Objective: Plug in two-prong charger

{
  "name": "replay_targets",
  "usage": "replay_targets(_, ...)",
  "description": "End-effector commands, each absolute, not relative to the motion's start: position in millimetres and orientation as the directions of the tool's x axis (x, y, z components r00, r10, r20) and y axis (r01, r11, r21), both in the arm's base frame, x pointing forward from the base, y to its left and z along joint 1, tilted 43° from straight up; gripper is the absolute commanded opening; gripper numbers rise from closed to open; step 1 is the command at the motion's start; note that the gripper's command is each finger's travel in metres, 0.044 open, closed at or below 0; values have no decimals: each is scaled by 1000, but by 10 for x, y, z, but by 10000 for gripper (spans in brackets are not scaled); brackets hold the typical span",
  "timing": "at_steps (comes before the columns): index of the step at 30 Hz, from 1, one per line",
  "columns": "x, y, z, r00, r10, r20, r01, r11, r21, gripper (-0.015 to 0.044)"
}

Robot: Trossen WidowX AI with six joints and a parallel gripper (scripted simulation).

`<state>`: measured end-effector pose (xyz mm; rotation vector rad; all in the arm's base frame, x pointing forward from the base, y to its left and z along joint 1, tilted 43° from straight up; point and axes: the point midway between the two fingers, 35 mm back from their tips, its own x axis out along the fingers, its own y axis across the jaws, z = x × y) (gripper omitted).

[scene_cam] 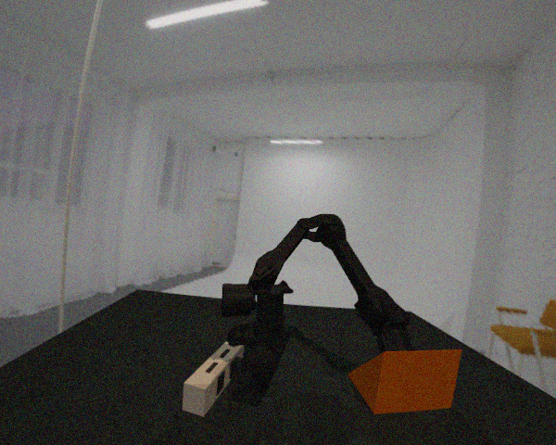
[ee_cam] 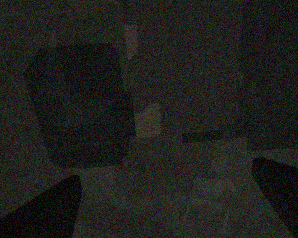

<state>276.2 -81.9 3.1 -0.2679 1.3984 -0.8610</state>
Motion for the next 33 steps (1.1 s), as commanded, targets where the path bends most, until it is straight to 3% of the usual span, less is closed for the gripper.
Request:
replay_targets(1,2728,-806,40,-58,-661,-748,377,680,-629,440)
replay_targets(5,2761,-776,64,-14,-679,-734,362,681,-636,440)
replay_targets(11,2897,-410,525,399,-730,-555,361,681,-637,440)
replay_targets(13,2886,-331,634,471,-725,-503,372,680,-631,440)
replay_targets(33,2884,-321,648,479,-724,-496,374,680,-631,440)
